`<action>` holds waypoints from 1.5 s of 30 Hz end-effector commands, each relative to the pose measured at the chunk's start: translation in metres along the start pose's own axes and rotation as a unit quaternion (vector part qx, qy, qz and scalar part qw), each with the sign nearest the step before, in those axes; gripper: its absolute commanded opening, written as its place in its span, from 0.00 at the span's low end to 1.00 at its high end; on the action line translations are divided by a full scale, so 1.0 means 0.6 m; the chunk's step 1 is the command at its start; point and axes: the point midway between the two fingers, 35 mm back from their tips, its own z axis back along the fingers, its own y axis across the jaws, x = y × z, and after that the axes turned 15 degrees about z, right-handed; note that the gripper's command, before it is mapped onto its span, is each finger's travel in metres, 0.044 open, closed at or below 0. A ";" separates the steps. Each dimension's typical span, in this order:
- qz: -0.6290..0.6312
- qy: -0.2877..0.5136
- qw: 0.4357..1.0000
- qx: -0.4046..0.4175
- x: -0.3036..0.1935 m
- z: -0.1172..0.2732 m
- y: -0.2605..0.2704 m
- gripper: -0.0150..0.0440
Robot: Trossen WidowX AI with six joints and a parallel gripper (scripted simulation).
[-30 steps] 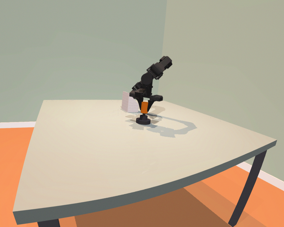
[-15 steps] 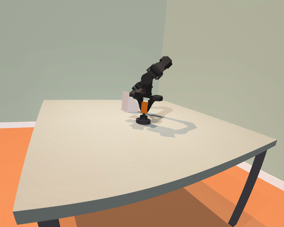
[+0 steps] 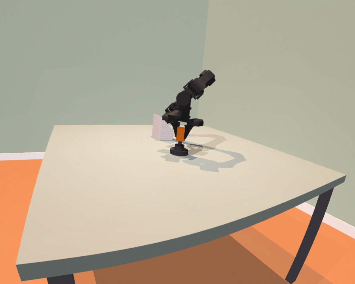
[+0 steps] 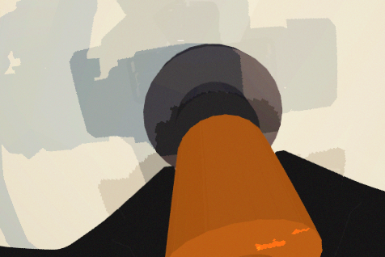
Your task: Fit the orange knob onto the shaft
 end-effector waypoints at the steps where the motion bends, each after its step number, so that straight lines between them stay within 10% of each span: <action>1: -0.054 -0.003 0.999 0.001 0.003 0.005 0.002 0.25; 45: -0.074 -0.003 0.997 0.001 0.004 -0.004 0.001 0.25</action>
